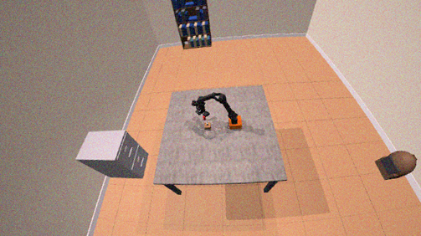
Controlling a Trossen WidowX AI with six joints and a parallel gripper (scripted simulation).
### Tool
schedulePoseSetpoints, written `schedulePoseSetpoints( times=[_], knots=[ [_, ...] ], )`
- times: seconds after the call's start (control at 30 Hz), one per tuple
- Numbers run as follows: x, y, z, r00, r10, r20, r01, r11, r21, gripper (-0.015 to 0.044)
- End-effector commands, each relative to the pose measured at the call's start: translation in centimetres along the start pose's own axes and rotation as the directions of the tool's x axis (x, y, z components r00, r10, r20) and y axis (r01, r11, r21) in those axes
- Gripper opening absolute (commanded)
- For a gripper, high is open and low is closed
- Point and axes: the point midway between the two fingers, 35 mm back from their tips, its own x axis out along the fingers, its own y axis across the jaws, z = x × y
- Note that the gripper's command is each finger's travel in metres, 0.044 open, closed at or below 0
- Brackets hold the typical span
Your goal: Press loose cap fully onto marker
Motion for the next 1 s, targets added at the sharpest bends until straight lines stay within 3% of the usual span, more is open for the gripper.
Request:
schedulePoseSetpoints(
  times=[0.0,0.97],
  knots=[
    [1.2,0.1,0.0,1.000,0.001,-0.006,-0.001,1.000,0.000,0.0244],
    [5.2,0.1,0.0,1.000,0.001,-0.005,-0.001,1.000,0.000,0.0244]
  ],
)
